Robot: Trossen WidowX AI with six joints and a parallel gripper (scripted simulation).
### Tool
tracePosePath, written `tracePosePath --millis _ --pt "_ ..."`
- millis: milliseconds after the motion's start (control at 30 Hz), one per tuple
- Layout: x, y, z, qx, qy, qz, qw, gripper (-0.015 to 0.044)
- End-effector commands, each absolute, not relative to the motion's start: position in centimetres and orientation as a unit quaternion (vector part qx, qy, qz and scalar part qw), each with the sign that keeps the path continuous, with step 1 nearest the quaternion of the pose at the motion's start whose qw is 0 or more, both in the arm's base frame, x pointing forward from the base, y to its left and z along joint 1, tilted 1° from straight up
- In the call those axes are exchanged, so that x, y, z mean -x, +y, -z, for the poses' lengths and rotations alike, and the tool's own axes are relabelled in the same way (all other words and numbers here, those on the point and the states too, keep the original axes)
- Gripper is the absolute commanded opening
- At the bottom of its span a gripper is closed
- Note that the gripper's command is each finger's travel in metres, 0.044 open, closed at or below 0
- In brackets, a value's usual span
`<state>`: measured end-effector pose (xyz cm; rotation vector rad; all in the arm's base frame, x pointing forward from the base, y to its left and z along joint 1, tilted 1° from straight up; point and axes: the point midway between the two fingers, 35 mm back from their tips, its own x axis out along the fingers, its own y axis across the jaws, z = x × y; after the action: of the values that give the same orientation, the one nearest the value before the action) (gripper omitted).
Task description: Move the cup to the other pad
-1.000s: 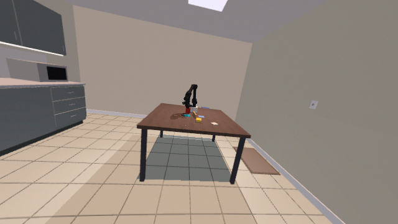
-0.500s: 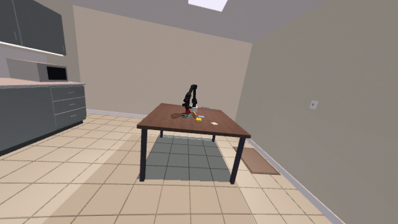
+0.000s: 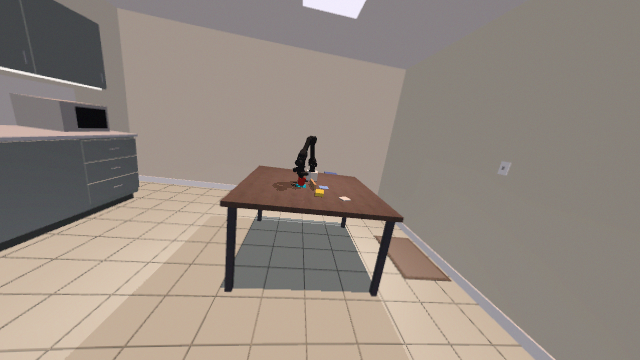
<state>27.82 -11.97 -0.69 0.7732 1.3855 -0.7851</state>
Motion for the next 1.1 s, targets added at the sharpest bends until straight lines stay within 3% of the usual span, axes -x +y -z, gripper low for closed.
tracePosePath --millis 0,167,333,1067 --pt "-27.8 -12.0 0.6 -0.338 0.605 0.343 0.634 0.0" --pt "-27.8 -12.0 0.6 -0.338 0.605 0.343 0.634 0.0" --pt "-27.8 -12.0 0.6 -0.338 0.605 0.343 0.634 0.0128" --pt "-27.8 -11.9 -1.6 -0.337 0.606 0.343 0.633 0.0128"
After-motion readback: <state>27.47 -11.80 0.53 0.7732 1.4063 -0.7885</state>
